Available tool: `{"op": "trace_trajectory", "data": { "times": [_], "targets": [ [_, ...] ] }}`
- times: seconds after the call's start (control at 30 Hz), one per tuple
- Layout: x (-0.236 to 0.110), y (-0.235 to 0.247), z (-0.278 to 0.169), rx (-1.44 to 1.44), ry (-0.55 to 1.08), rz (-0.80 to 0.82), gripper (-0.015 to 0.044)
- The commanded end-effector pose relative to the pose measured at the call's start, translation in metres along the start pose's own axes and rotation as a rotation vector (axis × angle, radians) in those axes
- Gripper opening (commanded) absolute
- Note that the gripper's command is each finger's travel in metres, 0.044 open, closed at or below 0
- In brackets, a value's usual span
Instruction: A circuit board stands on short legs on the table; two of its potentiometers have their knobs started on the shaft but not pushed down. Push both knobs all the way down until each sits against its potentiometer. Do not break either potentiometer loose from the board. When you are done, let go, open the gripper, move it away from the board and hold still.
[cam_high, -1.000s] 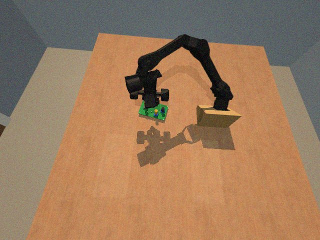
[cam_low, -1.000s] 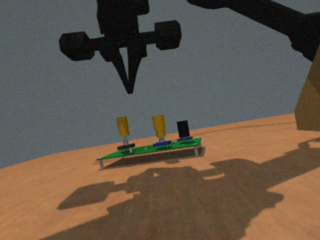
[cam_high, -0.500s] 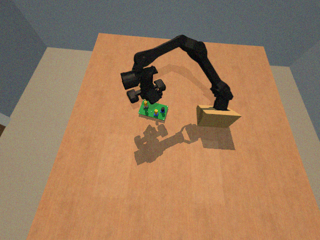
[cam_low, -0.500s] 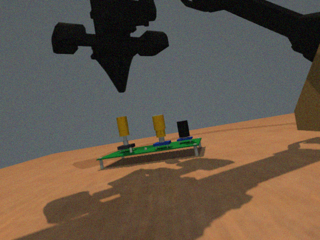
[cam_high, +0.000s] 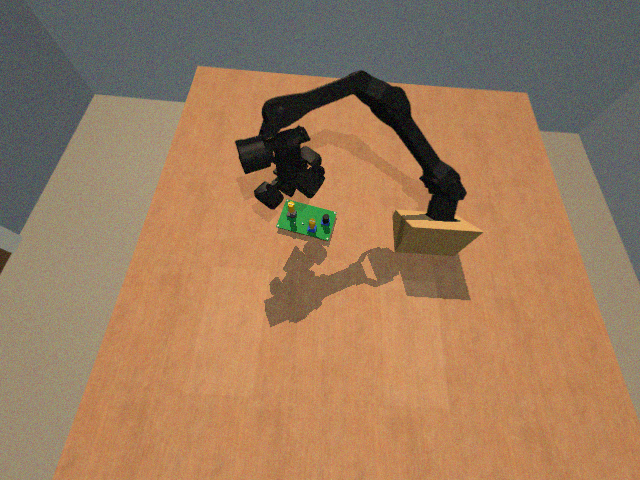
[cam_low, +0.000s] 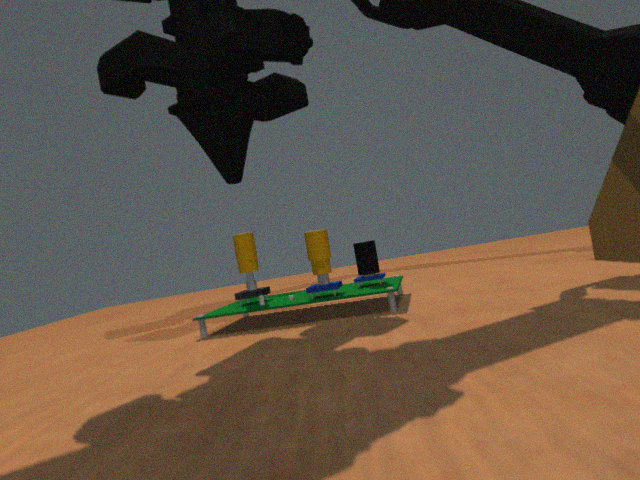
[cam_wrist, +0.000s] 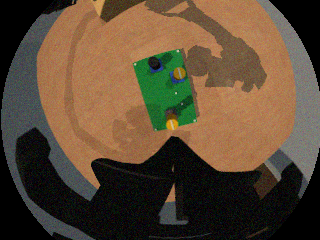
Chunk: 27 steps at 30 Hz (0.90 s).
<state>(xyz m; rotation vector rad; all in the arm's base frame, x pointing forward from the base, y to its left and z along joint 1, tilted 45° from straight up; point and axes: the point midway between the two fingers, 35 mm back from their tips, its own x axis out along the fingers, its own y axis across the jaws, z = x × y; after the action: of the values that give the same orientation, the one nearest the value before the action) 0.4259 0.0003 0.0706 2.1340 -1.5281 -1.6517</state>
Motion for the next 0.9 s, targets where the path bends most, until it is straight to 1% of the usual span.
{"op": "trace_trajectory", "data": {
  "times": [0.0, 0.1, 0.33, 0.7, 0.87],
  "targets": [
    [0.006, 0.0, -0.001, -0.015, 0.004, 0.004, 0.0],
    [0.02, 0.001, -0.001, -0.015, 0.004, 0.004, 0.0],
    [0.022, 0.001, -0.001, -0.015, 0.004, 0.004, 0.0],
    [0.04, 0.001, -0.002, -0.015, 0.005, 0.005, 0.0],
    [0.039, 0.001, -0.002, -0.015, 0.005, 0.005, 0.0]
  ]
}}
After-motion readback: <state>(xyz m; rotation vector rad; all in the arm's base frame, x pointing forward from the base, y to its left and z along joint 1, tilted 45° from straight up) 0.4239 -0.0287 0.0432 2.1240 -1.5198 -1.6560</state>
